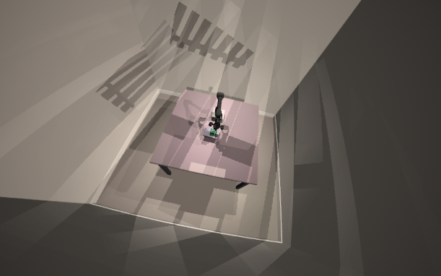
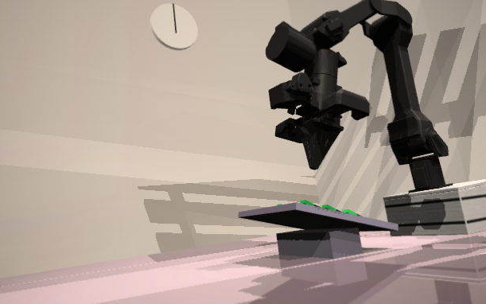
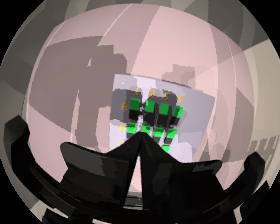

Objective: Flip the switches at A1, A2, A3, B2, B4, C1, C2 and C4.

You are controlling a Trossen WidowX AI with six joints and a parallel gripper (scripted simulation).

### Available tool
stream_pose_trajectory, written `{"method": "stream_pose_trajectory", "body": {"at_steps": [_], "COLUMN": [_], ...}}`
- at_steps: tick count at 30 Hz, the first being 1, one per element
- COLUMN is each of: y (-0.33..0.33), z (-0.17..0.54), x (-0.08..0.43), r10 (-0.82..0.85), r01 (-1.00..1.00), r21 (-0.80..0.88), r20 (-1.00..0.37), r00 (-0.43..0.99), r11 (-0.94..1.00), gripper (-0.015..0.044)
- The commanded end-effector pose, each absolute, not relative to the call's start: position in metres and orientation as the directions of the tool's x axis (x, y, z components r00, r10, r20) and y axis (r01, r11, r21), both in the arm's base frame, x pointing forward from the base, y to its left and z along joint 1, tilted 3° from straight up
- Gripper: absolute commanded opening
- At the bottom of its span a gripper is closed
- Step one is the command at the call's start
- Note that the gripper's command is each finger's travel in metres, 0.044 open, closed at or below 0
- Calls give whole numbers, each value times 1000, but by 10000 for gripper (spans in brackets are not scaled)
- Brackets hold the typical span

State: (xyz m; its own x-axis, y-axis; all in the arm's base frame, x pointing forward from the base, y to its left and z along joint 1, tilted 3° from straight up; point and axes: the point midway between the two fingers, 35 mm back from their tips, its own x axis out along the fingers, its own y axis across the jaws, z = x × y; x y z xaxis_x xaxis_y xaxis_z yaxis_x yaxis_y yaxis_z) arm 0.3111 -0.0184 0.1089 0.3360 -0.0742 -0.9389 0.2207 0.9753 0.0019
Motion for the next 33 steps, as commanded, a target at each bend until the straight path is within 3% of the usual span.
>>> {"method": "stream_pose_trajectory", "body": {"at_steps": [1, 6, 33], "y": [-28, -30, -32], "z": [112, 79, 56], "x": [307, 318, 326], "r10": [-72, -77, -77], "r01": [216, 216, 216], "r21": [4, 4, 4], "r20": [-938, -928, -928], "r00": [340, 364, 364], "r11": [976, 976, 976], "gripper": [0, 0, 0]}}
